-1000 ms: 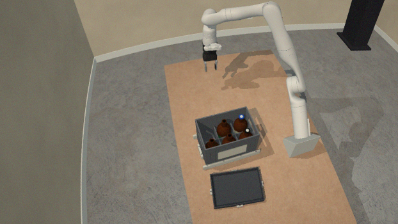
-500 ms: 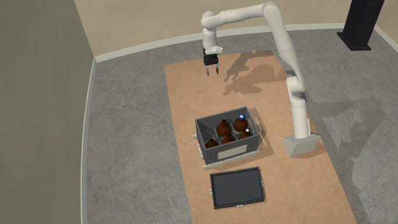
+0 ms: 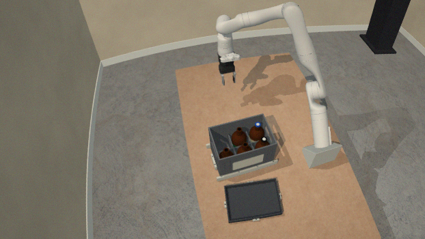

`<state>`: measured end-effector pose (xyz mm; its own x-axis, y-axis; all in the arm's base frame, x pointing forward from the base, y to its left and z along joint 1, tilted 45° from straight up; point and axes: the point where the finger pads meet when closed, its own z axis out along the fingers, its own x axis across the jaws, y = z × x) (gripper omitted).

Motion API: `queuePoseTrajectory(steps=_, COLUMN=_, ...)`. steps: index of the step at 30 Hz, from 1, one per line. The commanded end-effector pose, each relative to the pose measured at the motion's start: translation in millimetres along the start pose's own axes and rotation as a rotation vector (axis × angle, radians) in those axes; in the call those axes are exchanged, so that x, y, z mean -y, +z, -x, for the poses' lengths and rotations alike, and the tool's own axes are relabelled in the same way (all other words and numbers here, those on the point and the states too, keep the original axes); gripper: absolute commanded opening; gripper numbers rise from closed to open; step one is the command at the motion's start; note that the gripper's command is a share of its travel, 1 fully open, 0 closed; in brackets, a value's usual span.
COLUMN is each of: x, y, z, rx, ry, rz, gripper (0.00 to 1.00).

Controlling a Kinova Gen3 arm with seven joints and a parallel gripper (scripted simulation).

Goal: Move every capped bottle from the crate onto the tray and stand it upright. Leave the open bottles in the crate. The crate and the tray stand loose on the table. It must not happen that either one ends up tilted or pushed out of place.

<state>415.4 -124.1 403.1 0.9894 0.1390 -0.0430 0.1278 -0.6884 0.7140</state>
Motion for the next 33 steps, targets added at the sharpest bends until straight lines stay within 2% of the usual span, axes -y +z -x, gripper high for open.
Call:
queuePoseTrajectory(steps=1, x=16.6, y=-1.2, z=-4.6, rx=-0.008, ry=-0.004, rz=-0.003, gripper=1.00)
queuePoseTrajectory(steps=8, x=39.6, y=-1.9, z=-8.1, rx=-0.011, ry=-0.005, rz=-0.005, gripper=1.00)
queuePoseTrajectory(steps=11, x=33.8, y=-1.6, z=-5.6, rx=-0.005, ry=-0.004, rz=-0.002, gripper=1.00)
queuePoseTrajectory(steps=25, x=80.1, y=-2.2, z=-11.0, rx=-0.011, ry=-0.005, rz=-0.005, gripper=1.00)
queuePoseTrajectory(steps=28, x=74.7, y=-2.2, z=-9.2, rx=-0.007, ry=-0.005, rz=-0.003, gripper=1.00)
queuePoseTrajectory(steps=33, x=91.3, y=-2.2, z=-10.6, rx=-0.008, ry=-0.005, rz=-0.003, gripper=1.00)
